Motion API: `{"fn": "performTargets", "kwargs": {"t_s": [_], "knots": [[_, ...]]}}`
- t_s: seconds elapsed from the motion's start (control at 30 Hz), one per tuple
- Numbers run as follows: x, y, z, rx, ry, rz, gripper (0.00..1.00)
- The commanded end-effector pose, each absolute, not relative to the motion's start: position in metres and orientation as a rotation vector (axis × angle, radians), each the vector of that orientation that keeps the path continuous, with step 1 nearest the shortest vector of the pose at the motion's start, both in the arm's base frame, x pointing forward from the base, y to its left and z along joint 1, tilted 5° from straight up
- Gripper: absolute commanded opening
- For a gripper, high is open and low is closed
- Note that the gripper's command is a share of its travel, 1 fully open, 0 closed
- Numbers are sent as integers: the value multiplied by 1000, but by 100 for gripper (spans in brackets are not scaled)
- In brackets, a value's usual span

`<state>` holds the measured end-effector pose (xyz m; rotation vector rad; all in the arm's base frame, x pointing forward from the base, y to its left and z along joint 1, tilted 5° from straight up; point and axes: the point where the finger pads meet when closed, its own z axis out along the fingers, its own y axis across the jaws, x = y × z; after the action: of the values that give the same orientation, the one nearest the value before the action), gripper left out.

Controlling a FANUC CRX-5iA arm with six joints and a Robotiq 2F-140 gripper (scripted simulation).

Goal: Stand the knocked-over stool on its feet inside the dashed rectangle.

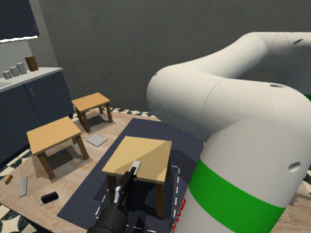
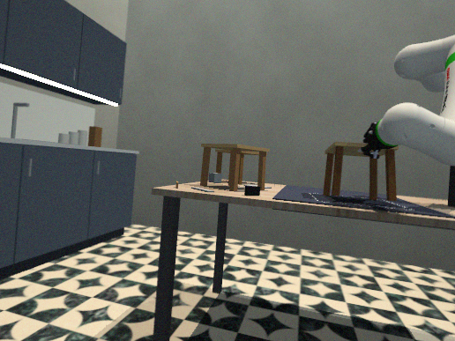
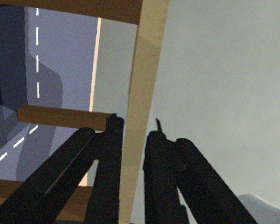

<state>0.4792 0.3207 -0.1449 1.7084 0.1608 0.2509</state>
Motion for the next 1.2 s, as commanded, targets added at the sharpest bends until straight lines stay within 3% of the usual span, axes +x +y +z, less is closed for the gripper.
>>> {"fn": "performTargets", "kwargs": {"t_s": [0.0, 1.17], "knots": [[478, 334, -153, 1652, 148, 249, 10], [477, 339, -157, 1628, 144, 249, 10]]}}
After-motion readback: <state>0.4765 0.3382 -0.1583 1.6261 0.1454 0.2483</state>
